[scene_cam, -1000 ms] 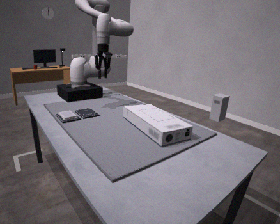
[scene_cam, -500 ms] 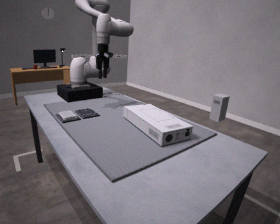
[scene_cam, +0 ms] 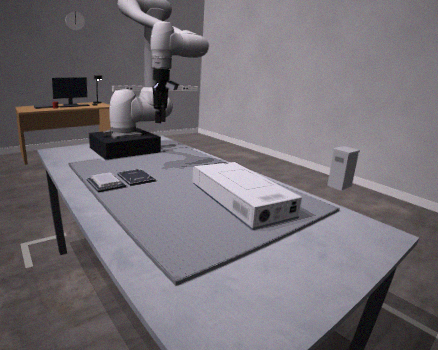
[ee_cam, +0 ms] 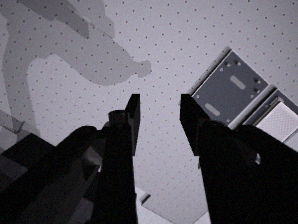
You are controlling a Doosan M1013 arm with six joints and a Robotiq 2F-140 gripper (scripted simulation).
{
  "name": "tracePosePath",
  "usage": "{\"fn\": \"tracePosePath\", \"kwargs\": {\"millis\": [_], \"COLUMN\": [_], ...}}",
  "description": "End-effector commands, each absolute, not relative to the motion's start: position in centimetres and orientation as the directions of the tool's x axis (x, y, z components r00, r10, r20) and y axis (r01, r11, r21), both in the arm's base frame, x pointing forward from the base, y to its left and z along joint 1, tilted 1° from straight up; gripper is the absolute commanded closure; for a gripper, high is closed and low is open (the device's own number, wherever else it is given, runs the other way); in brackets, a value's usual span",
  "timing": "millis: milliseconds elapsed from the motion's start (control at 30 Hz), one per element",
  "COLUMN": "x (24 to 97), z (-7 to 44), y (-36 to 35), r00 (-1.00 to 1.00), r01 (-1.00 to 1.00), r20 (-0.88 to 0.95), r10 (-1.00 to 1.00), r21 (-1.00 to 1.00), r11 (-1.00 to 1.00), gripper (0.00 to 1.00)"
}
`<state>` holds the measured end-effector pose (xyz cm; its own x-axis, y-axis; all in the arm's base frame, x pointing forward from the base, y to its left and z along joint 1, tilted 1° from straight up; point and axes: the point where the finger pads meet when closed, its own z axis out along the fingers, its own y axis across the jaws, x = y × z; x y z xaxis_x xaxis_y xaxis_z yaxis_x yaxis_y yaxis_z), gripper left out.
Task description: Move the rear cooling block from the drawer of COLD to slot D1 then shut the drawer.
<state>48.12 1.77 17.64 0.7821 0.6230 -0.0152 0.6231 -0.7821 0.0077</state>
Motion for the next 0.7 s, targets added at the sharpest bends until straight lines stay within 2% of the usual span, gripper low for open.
{"fn": "tracePosePath", "kwargs": {"millis": [0, 667], "x": [48.07, 48.07], "z": [17.66, 17.66], "y": [1.86, 1.86], "r00": [0.729, 0.33], "r01": [0.685, 0.944], "r20": [-0.009, -0.01], "r10": [0.685, 0.944], "r21": [0.005, 0.001], "r11": [-0.729, -0.33], "gripper": [0.66, 0.66]}}
